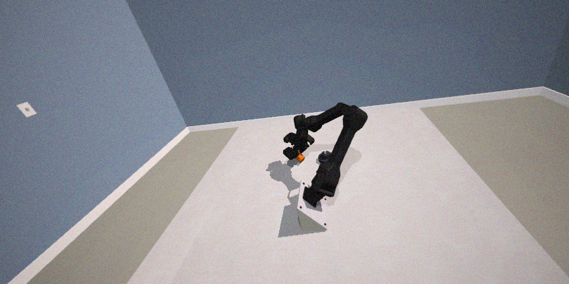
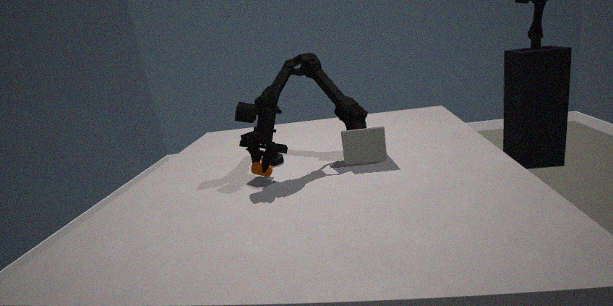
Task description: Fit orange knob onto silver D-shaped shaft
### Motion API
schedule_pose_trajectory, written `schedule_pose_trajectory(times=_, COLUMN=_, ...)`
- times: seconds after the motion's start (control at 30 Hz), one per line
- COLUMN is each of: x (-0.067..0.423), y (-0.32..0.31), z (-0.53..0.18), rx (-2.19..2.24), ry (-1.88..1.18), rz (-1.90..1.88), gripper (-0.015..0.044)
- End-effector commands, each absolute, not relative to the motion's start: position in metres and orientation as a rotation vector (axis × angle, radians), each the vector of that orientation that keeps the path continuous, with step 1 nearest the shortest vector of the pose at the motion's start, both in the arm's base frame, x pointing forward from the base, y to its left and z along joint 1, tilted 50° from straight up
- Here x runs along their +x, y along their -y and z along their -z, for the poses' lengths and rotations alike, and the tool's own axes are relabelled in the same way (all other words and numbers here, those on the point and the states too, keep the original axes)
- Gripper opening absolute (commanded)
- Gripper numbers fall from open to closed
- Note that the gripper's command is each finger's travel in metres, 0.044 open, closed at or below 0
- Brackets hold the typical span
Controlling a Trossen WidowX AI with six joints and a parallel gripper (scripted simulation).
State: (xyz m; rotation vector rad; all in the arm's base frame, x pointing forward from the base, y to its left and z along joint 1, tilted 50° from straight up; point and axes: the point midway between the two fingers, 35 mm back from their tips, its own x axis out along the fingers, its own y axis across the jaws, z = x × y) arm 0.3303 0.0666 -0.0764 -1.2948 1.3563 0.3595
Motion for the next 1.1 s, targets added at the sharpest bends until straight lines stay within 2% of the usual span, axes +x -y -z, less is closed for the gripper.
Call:
schedule_pose_trajectory(times=0.0, x=0.328, y=-0.065, z=0.073, rx=-1.281, ry=-1.315, rz=-0.392, gripper=0.0181)
schedule_pose_trajectory(times=1.07, x=0.314, y=-0.050, z=0.060, rx=-1.145, ry=-1.003, rz=-0.603, gripper=0.0181)
